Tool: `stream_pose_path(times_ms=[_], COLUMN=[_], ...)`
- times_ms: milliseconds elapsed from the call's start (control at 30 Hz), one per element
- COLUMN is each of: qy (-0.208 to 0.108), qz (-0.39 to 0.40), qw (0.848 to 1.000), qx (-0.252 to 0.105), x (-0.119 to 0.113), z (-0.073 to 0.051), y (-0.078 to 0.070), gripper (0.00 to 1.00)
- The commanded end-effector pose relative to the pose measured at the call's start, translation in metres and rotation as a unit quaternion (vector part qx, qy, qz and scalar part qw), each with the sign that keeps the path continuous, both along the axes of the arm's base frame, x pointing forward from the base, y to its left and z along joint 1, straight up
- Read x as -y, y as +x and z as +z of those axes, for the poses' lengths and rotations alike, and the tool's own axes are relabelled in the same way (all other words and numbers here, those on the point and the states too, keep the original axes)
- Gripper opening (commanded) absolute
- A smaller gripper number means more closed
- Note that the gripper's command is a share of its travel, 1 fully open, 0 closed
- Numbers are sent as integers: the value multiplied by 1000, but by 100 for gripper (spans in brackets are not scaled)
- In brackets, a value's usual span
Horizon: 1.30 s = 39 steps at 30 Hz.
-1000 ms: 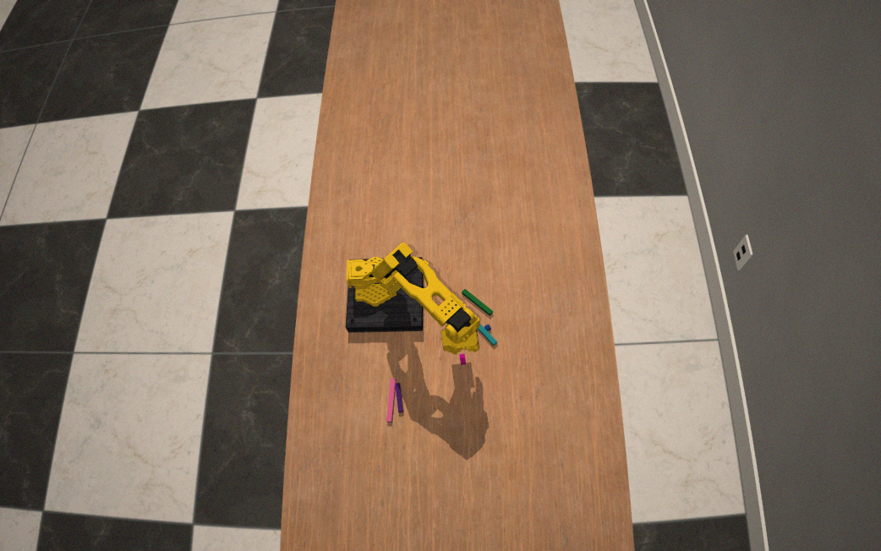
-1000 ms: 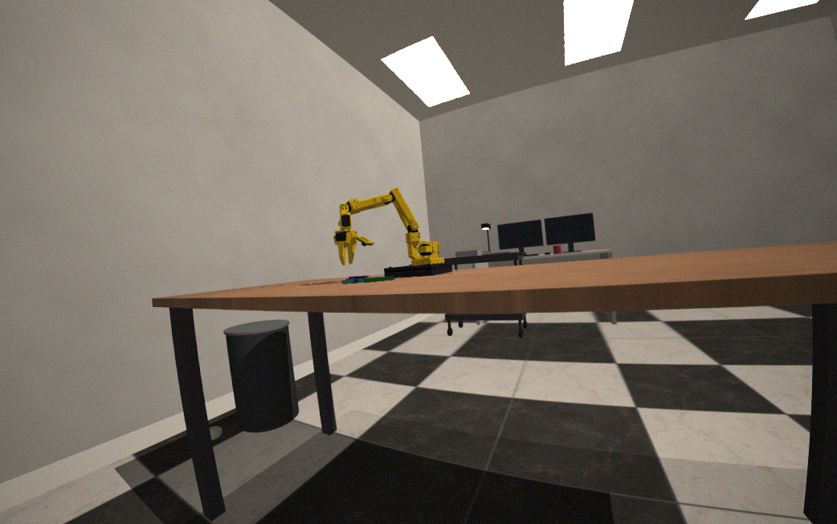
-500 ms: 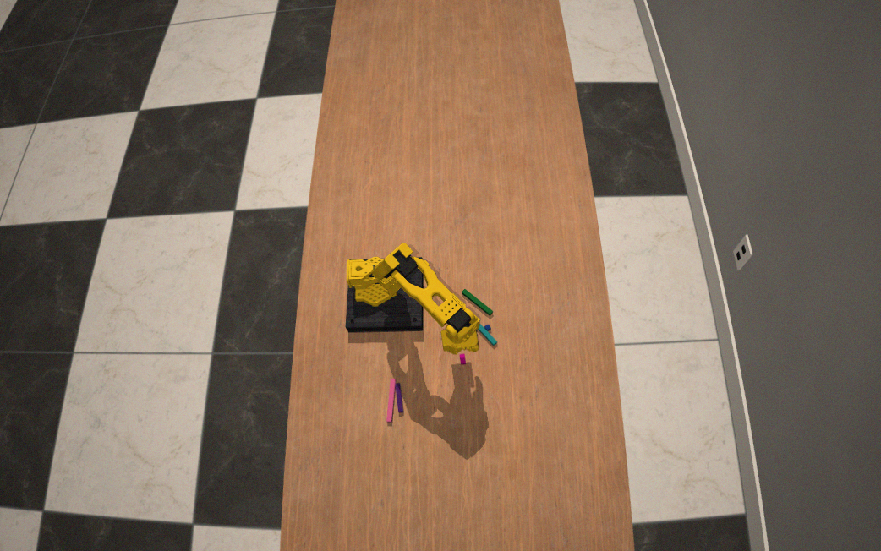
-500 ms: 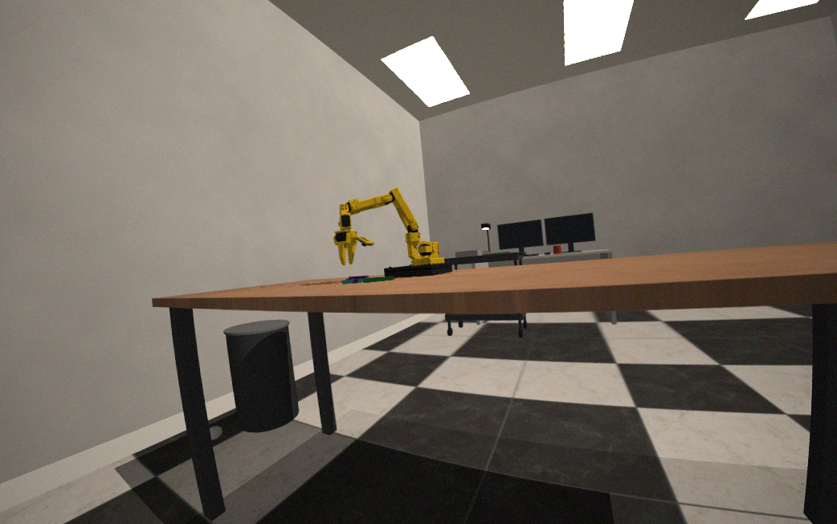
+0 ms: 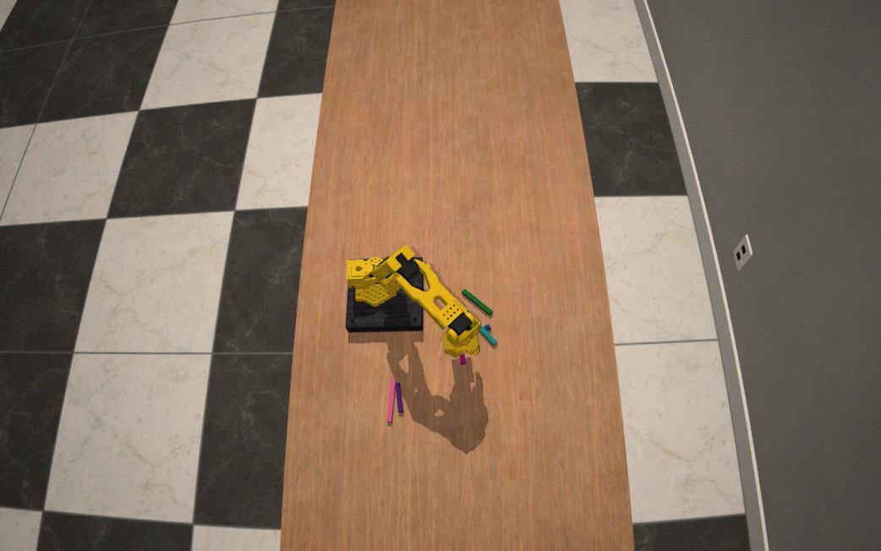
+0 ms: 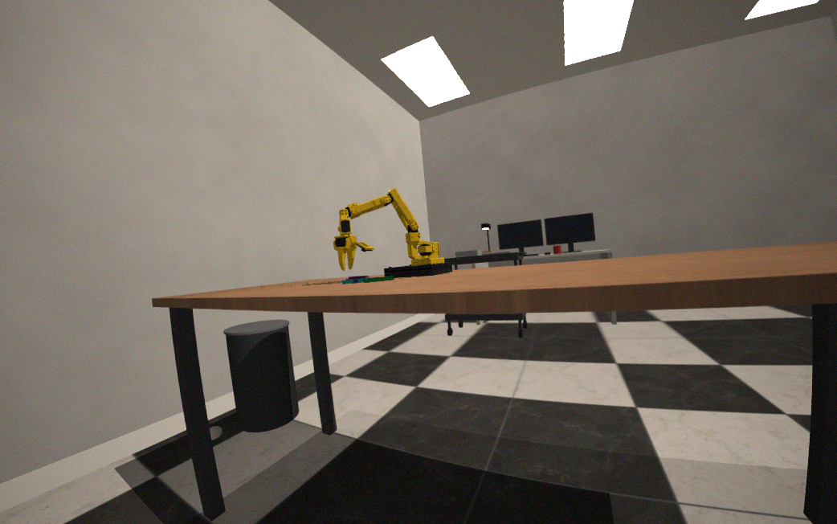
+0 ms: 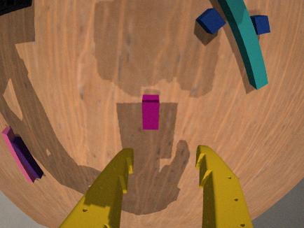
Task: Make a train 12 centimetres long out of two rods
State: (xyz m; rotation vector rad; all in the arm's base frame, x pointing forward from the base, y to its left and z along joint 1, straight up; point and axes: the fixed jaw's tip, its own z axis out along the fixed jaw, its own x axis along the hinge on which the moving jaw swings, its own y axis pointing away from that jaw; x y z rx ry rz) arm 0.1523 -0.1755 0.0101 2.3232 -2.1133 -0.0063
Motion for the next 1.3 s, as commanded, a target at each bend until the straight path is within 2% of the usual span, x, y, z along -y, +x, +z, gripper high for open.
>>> stream_pose_path(times_ms=[0,67,333,533,867,900,1267], qy=[7,7,7,7,7,9,9], qz=[9,9,9,9,9,9,9], qw=[1000,1000,1000,1000,1000,1000,1000], qx=[-5,-5,-5,-5,-5,-7,-7], x=[-3,-3,-3,-4,-4,-6,-6], z=[-12,-12,-27,-34,-36,-40,-40], y=[0,0,-1,-1,-1,-3,-3], gripper=[19,19,19,19,19,19,19])
